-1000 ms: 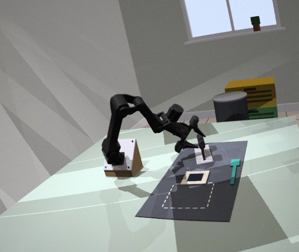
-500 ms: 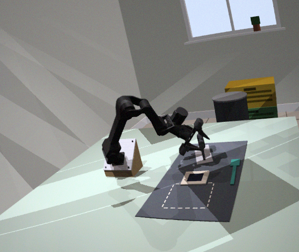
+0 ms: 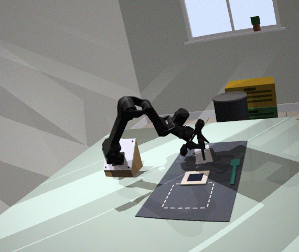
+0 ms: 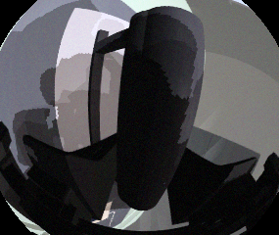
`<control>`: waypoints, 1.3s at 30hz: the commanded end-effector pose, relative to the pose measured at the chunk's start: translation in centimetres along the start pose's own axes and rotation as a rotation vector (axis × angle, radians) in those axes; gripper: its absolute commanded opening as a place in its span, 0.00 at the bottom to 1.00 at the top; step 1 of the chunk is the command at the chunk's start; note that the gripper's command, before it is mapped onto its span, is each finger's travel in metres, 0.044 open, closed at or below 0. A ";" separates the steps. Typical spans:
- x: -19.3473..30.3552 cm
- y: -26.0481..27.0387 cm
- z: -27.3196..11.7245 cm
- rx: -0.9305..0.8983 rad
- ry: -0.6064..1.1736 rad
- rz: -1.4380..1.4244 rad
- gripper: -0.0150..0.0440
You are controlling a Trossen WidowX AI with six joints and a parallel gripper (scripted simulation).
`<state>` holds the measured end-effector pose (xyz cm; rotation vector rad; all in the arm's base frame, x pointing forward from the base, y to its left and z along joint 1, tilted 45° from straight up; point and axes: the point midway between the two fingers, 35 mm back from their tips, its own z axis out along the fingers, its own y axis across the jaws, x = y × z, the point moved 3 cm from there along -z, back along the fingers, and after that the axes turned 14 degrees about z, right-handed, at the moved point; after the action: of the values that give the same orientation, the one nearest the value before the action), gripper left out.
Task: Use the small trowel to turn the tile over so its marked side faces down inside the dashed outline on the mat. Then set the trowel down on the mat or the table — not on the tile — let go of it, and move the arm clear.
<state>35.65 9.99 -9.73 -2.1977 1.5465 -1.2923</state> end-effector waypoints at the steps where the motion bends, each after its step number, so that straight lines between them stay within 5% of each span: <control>1: 0.0 0.0 0.0 0.001 -0.004 -0.002 0.42; 15: 0.0 0.0 0.0 0.001 -0.004 -0.002 0.26; 29: -1.0 -4.5 -3.9 0.001 0.000 0.005 0.25; 39: 6.0 -4.2 -4.4 0.044 0.129 0.246 0.25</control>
<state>35.99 9.29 -2.38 -1.9450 1.7187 -1.3778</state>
